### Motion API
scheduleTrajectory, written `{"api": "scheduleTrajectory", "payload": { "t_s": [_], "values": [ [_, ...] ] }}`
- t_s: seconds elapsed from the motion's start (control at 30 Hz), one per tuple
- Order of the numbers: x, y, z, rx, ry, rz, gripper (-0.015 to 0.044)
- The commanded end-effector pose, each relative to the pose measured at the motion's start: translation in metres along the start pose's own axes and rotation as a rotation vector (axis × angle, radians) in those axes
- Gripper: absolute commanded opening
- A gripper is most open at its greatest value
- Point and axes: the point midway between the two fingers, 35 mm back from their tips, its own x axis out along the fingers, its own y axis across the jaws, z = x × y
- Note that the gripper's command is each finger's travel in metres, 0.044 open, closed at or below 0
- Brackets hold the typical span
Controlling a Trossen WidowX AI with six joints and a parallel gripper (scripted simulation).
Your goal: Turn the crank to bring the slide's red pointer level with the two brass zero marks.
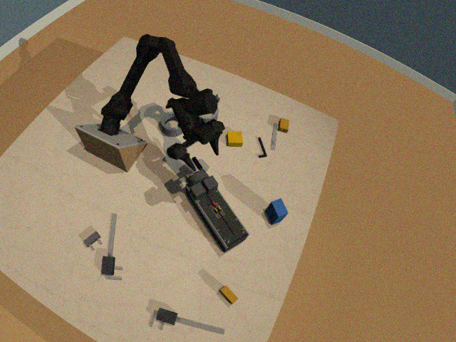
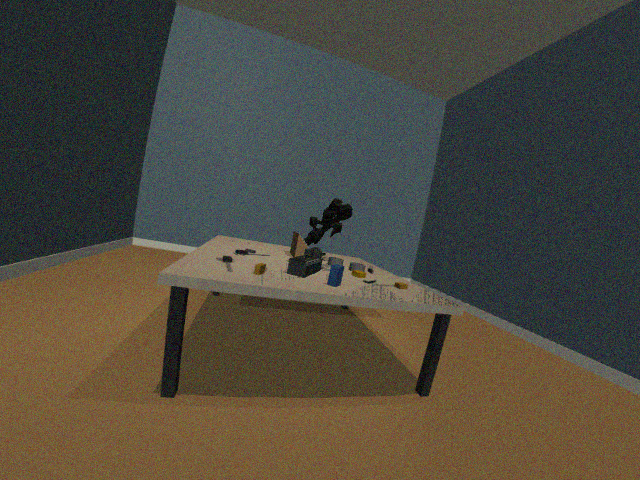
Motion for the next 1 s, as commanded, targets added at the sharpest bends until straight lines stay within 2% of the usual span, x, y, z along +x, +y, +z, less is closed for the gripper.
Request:
{"api": "scheduleTrajectory", "payload": {
  "t_s": [0.0, 0.23, 0.43, 0.97],
  "values": [
    [-0.012, 0.008, -0.015, 0.058, -0.021, -0.04, 0.044],
    [-0.03, 0.02, -0.037, 0.138, -0.058, -0.087, 0.044],
    [-0.029, 0.02, -0.038, 0.14, -0.059, -0.089, 0.044],
    [0.024, 0.023, -0.087, 0.142, -0.059, -0.085, 0.044]
  ]
}}
